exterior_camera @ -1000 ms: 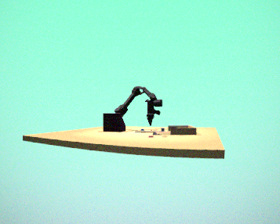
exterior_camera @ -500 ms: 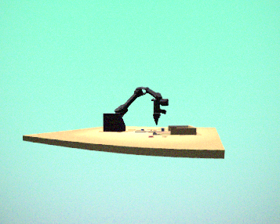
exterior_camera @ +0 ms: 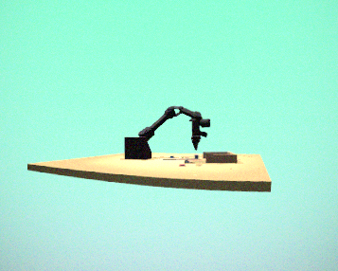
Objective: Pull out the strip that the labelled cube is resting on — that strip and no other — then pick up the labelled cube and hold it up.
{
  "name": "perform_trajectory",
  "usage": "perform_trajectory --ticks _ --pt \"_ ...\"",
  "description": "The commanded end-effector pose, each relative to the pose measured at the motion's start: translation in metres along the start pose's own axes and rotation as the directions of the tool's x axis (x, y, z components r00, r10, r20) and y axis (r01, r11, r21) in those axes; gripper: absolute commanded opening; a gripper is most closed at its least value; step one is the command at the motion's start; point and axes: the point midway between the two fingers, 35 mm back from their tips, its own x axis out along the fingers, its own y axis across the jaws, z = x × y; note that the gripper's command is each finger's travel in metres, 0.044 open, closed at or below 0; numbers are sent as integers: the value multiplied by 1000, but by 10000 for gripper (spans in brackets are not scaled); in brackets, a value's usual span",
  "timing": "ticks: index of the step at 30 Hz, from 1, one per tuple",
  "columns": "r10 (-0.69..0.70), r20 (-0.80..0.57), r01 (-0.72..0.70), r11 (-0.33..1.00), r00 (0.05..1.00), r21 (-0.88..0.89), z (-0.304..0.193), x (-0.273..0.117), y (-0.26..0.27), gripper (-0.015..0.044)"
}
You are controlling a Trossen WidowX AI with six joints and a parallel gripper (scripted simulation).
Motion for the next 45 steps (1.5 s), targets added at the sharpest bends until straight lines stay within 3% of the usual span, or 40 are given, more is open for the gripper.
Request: perform_trajectory --ticks 1,6,38,42,45 --pt "5 -2 -5 1000 1000 7 4 2 0 361" --pt "5 -2 -5 1000 1000 7 5 10 0 250" --pt "7 -1 -7 1000 1000 7 4 55 1 250" --pt "3 -1 -3 1000 1000 1 5 53 1 145" --pt "3 -1 -3 1000 1000 1 5 53 1 125"
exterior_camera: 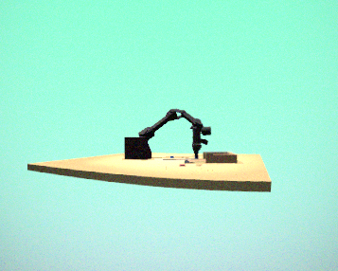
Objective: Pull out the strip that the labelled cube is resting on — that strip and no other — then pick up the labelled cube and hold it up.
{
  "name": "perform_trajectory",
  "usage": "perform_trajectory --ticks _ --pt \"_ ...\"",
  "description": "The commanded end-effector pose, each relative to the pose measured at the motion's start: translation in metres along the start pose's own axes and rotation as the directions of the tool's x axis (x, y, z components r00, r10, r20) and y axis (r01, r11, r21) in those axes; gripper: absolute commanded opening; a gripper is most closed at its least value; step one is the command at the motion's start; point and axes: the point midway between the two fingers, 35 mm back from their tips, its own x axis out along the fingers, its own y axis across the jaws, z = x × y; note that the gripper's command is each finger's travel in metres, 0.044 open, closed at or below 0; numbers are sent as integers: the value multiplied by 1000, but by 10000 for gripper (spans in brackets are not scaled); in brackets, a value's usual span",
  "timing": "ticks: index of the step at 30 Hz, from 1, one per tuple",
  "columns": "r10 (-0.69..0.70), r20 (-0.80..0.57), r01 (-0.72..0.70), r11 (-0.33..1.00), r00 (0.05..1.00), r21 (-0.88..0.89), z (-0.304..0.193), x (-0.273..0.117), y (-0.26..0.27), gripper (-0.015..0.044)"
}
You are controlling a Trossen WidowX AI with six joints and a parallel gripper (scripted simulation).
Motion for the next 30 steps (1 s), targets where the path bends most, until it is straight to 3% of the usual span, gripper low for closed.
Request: perform_trajectory --ticks 1,4,8,20,30 --pt "0 0 0 1000 1000 -1 0 0 0 118" --pt "0 0 0 1000 1000 -1 0 0 0 98" --pt "0 0 0 1000 1000 -1 -3 -3 0 0" --pt "3 -3 -3 1000 1000 7 -57 -41 3 0" --pt "3 -4 -3 1000 1000 8 -76 -43 4 0"
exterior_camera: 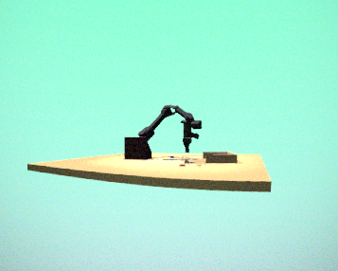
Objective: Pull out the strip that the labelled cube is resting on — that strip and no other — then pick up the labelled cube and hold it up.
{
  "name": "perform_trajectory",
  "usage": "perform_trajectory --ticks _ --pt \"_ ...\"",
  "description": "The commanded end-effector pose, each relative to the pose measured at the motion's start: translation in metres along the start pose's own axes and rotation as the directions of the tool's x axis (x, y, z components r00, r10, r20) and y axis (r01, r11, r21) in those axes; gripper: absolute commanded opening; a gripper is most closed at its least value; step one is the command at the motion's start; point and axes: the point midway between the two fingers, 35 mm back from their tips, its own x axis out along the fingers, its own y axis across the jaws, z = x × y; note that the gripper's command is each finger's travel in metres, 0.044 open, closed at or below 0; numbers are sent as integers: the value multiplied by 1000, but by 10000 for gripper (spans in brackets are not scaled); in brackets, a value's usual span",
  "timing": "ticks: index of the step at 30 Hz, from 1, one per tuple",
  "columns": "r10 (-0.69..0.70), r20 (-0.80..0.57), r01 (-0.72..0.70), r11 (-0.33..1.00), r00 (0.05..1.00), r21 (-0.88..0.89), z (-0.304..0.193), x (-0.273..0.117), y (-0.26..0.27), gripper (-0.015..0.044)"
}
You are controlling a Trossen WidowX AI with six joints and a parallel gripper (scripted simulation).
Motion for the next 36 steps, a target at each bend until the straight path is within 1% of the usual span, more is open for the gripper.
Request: perform_trajectory --ticks 1,6,10,17,36 --pt "-4 -2 4 1000 1000 -1 -15 -1 0 0" --pt "-4 -3 4 1000 1000 0 -33 0 1 0" --pt "-4 -3 4 1000 1000 0 -36 -1 1 0" --pt "-5 -4 5 1000 1000 0 -35 -35 1 0" --pt "-5 -4 5 1000 1000 0 -35 -36 1 0"
